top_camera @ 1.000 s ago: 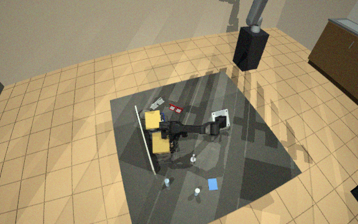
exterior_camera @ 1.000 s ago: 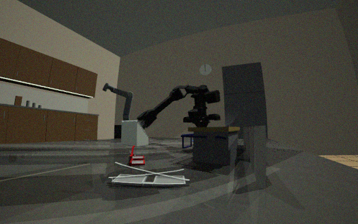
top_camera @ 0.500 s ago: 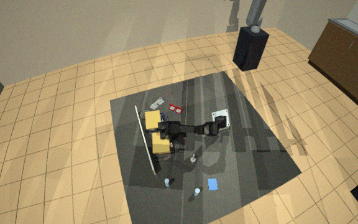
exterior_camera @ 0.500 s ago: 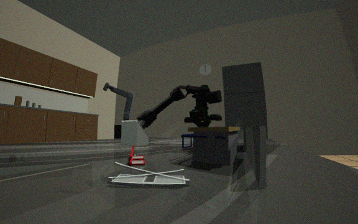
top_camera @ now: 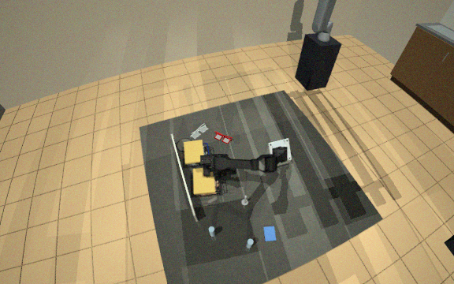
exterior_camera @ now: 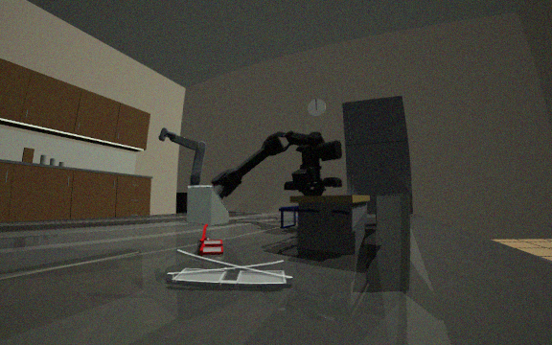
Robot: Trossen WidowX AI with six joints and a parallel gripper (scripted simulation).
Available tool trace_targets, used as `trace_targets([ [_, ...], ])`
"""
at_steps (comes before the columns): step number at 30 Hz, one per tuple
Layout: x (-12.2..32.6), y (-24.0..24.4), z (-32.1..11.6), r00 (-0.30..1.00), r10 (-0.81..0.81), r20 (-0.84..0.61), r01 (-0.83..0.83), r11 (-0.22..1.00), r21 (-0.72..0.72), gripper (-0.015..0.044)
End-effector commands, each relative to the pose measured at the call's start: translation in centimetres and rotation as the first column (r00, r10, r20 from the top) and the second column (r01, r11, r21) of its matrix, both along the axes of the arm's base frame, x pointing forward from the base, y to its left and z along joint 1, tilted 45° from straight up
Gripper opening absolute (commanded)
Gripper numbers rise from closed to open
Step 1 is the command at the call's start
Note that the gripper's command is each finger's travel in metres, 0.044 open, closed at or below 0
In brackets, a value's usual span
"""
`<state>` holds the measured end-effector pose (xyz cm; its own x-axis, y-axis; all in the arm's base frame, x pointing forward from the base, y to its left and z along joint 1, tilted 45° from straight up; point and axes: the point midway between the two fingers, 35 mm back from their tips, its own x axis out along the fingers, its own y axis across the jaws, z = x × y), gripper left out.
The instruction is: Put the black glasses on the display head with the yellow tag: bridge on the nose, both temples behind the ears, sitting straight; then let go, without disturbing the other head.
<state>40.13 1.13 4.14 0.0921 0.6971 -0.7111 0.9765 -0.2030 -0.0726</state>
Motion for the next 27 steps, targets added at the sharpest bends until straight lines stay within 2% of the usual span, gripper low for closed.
trace_targets([
  [1,0.0,0.2,-0.2,1.0,-0.003,-0.002,0.003,1.0,0.006,0.0],
  [3,0.0,0.2,-0.2,1.0,-0.003,-0.002,0.003,1.0,0.006,0.0],
  [7,0.0,0.1,-0.1,1.0,0.0,0.0,0.0,1.0,0.0,0.0105],
  [15,0.0,0.1,-0.1,1.0,0.0,0.0,0.0,1.0,0.0,0.0107],
  [27,-0.6,-2.4,2.4,0.999,0.022,-0.027,-0.022,1.0,-0.001,0.0107],
])
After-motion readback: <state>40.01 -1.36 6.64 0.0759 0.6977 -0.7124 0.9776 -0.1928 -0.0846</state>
